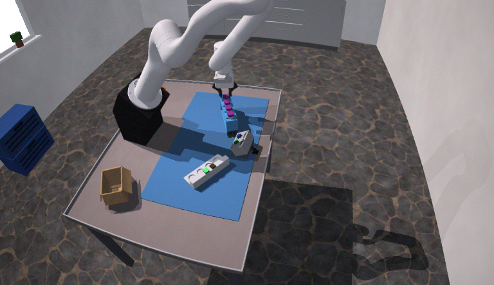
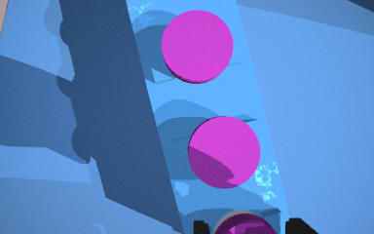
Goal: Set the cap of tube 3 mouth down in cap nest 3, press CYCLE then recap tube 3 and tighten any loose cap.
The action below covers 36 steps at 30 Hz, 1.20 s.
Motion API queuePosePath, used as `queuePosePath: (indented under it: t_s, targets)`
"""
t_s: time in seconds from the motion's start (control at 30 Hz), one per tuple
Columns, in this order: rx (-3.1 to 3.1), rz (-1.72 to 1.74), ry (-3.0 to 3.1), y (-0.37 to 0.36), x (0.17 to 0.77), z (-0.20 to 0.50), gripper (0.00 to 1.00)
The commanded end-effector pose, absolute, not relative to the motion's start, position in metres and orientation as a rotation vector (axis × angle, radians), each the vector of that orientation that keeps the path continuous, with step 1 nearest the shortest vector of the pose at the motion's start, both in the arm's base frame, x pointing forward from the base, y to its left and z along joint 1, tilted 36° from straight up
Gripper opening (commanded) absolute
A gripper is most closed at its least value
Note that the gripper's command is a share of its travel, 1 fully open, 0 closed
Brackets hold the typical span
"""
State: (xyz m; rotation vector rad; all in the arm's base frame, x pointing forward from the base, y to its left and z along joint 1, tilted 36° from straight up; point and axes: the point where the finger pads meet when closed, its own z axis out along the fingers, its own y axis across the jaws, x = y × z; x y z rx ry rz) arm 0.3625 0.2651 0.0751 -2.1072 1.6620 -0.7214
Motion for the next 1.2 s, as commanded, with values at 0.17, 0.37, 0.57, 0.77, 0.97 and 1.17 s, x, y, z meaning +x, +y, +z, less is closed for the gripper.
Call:
queuePosePath:
  t_s: [0.17,0.37,0.57,0.77,0.97,1.17]
  targets:
    - [-2.106,-0.721,1.661,0.266,0.346,0.098,0.46]
    - [-2.106,-0.721,1.661,0.267,0.339,0.107,0.46]
    - [-2.187,-0.746,1.581,0.259,0.340,0.113,0.46]
    - [-2.412,-0.816,1.321,0.237,0.349,0.120,0.46]
    - [-2.540,-0.855,1.145,0.221,0.356,0.126,0.46]
    - [-2.540,-0.855,1.145,0.221,0.356,0.126,0.46]
